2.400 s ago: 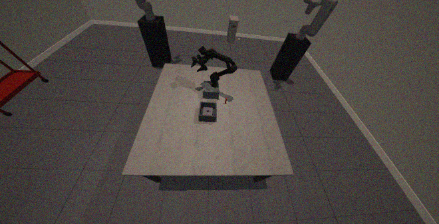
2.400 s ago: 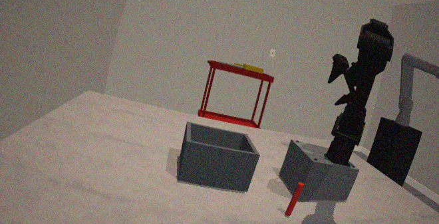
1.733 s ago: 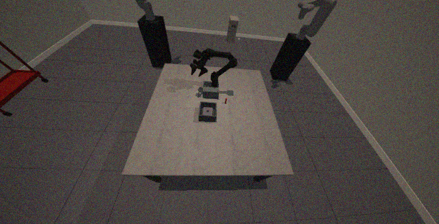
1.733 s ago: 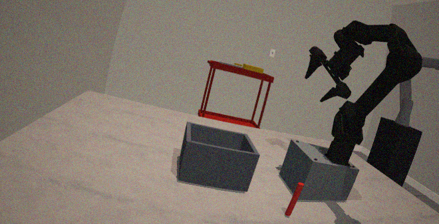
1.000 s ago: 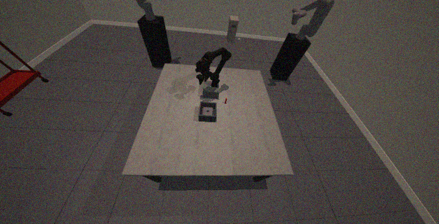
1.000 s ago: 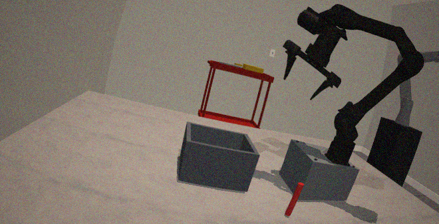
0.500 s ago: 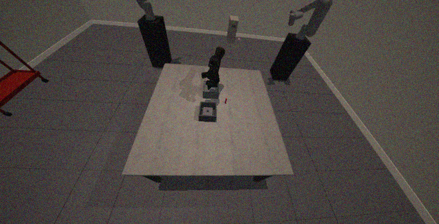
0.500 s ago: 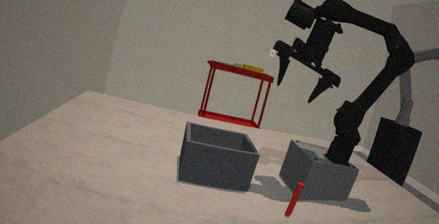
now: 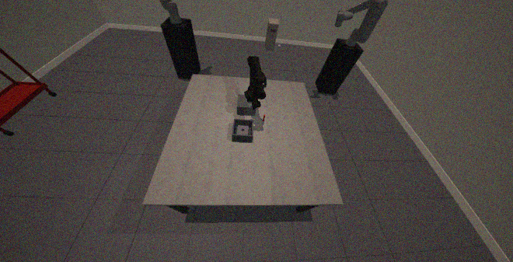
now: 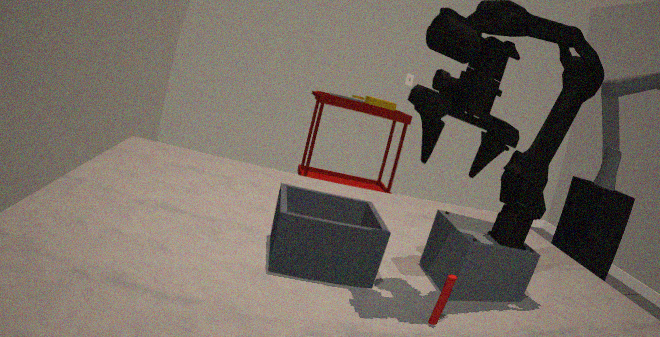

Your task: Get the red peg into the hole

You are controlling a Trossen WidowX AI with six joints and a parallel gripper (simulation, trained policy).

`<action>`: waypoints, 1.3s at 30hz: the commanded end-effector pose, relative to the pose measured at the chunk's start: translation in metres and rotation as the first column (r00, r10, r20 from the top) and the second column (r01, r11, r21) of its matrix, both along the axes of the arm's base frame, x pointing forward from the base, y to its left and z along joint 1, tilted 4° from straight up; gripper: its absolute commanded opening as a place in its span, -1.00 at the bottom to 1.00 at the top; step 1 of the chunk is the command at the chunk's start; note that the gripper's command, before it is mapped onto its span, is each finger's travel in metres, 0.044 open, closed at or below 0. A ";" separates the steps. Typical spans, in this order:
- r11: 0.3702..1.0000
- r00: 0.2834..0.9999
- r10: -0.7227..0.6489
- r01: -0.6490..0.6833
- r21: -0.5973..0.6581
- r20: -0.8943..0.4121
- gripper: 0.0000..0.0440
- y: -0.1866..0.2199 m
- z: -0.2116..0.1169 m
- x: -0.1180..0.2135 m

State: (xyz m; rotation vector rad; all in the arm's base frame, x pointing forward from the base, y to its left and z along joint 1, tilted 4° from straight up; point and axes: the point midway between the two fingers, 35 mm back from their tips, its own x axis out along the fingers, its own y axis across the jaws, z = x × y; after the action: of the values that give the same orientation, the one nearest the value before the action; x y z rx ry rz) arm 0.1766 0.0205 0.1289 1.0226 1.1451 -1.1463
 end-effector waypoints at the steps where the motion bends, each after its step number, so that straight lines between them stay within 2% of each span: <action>1: 0.998 0.998 0.046 -0.048 -0.028 -0.053 1.00 0.014 -0.016 -0.005; 18: 0.964 0.957 0.245 -0.258 -0.068 -0.155 1.00 0.061 -0.081 -0.017; 35: 0.932 0.931 0.360 -0.362 -0.030 -0.059 1.00 0.090 -0.157 -0.008; 39: 0.925 0.925 0.377 -0.378 -0.020 -0.046 0.93 0.094 -0.168 -0.010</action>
State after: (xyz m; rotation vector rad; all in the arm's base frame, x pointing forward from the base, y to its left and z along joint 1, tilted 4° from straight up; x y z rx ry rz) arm 0.1711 0.1129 -0.0278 0.7302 1.2764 -0.8879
